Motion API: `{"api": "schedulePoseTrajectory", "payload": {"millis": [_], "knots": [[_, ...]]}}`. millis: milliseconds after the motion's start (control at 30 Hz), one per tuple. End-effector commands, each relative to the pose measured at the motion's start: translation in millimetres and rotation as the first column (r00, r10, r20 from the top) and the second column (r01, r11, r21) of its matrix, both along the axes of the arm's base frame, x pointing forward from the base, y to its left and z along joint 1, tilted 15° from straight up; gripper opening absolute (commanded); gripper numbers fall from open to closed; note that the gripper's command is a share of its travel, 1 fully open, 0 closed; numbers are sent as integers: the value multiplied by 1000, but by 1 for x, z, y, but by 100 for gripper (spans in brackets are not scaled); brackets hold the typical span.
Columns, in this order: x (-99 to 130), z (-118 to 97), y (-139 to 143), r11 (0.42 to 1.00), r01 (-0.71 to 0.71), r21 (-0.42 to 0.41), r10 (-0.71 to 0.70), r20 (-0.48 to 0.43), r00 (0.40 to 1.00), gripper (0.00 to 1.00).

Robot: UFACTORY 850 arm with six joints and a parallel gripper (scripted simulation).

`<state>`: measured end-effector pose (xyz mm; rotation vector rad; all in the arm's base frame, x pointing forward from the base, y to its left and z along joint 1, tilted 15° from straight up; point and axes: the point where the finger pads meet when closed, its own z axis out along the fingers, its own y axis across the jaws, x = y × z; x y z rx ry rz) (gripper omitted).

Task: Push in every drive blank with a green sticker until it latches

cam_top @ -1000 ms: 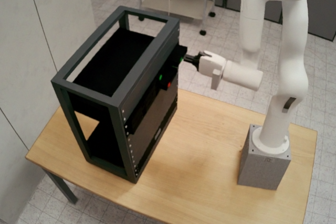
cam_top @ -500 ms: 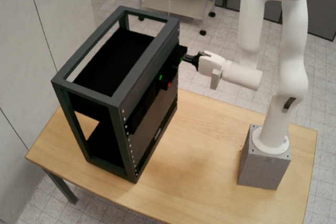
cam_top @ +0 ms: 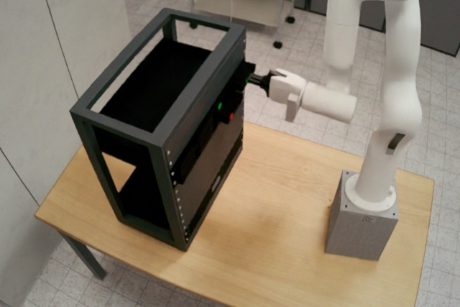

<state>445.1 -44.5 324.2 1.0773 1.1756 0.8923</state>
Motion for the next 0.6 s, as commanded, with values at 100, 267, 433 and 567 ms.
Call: {"api": "schedulePoseTrajectory", "payload": {"millis": [100, 267, 433, 567], "knots": [[8, 1, -1, 1000, 0, 0, 0, 1, 1000, 0], [10, 1, -2, 1000, 0, 0, 0, 1, 1000, 0], [10, 1, -2, 1000, 0, 0, 0, 1, 1000, 0], [11, 1, -2, 1000, 0, 0, 0, 1, 1000, 0]]}}
